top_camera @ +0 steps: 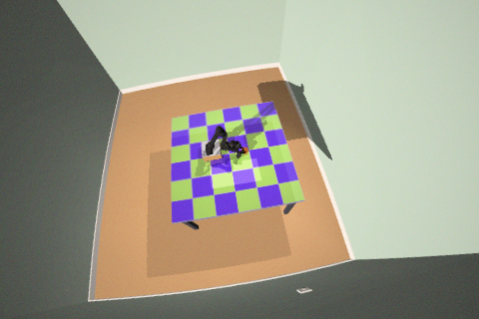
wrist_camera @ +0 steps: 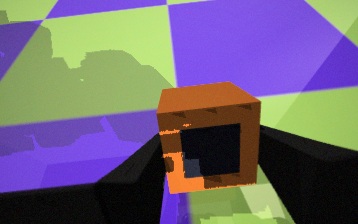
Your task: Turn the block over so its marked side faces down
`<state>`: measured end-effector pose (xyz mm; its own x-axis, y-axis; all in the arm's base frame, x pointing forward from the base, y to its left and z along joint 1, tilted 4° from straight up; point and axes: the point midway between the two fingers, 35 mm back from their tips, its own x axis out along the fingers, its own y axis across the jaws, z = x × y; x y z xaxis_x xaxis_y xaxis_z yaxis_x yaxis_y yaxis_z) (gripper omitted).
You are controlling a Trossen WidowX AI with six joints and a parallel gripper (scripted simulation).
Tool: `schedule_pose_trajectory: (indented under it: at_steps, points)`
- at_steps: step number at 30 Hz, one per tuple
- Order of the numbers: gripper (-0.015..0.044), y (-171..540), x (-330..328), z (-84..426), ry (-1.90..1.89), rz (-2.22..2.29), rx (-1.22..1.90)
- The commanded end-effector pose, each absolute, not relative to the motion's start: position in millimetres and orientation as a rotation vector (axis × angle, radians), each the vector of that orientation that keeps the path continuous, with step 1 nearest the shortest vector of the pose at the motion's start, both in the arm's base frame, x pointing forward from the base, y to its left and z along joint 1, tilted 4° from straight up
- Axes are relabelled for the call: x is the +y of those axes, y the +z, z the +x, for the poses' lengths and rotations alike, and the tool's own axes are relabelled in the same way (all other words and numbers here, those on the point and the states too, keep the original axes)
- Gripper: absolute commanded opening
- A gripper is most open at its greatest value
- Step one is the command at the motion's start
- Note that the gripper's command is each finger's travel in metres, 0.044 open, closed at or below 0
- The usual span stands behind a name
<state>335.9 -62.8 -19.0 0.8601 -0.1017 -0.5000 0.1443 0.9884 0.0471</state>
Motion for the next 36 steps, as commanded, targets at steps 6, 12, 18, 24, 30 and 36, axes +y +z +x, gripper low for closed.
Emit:
schedule_pose_trajectory:
  at_steps: [6, 12, 18, 24, 30, 36]
  points:
    - [0.0, -19.9, -58.4, 321.5, -0.129, 0.089, 0.453]
    - [0.0, -16.8, -58.5, 320.8, -0.131, 0.087, 0.424]
    - [0.0, -16.8, -58.5, 320.8, -0.131, 0.087, 0.424]
    - [0.0026, -16.8, -58.5, 320.8, -0.131, 0.087, 0.424]
    - [0.0184, -16.8, -58.5, 320.8, -0.131, 0.087, 0.424]
    - [0.0341, -16.8, -58.5, 320.8, -0.131, 0.087, 0.424]
